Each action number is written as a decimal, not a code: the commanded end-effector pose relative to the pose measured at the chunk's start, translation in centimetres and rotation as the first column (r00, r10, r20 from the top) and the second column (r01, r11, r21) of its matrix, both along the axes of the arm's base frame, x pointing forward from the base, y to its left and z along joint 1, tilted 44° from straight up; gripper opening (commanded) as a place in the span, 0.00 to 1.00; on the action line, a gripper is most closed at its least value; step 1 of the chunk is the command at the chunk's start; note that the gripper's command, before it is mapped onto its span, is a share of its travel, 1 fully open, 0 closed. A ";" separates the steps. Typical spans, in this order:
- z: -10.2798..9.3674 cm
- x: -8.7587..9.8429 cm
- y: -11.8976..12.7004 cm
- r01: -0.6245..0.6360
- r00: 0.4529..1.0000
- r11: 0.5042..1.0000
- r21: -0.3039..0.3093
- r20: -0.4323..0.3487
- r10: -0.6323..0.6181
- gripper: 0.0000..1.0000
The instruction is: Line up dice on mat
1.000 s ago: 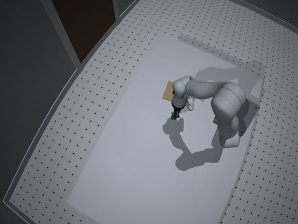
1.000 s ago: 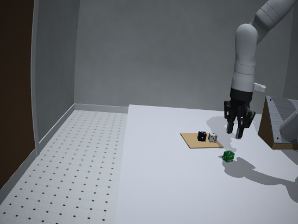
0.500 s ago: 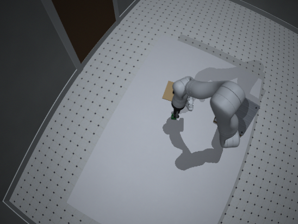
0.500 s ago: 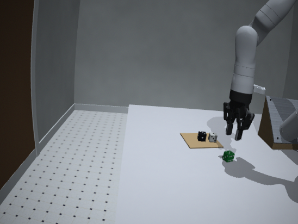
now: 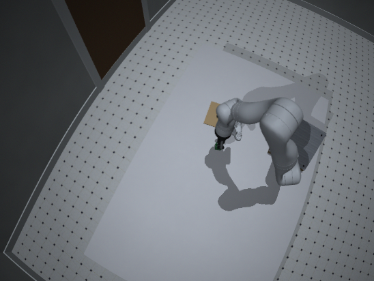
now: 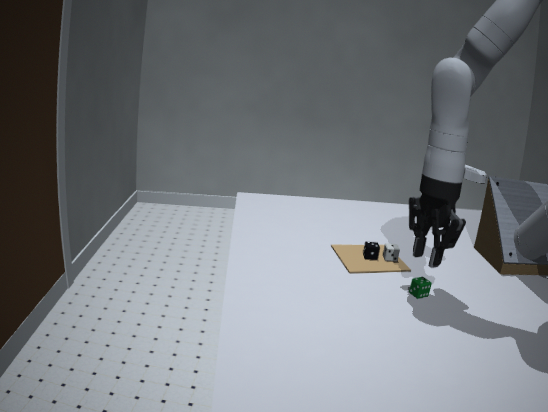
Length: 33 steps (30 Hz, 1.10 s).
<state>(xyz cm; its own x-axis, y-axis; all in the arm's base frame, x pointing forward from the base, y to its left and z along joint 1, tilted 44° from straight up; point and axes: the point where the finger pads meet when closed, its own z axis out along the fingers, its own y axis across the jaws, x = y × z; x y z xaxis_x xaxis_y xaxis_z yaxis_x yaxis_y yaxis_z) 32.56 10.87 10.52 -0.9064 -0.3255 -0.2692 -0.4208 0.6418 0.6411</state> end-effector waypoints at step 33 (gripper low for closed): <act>-1.8 -0.3 2.0 -0.007 1.000 1.000 0.005 -0.005 0.007 0.46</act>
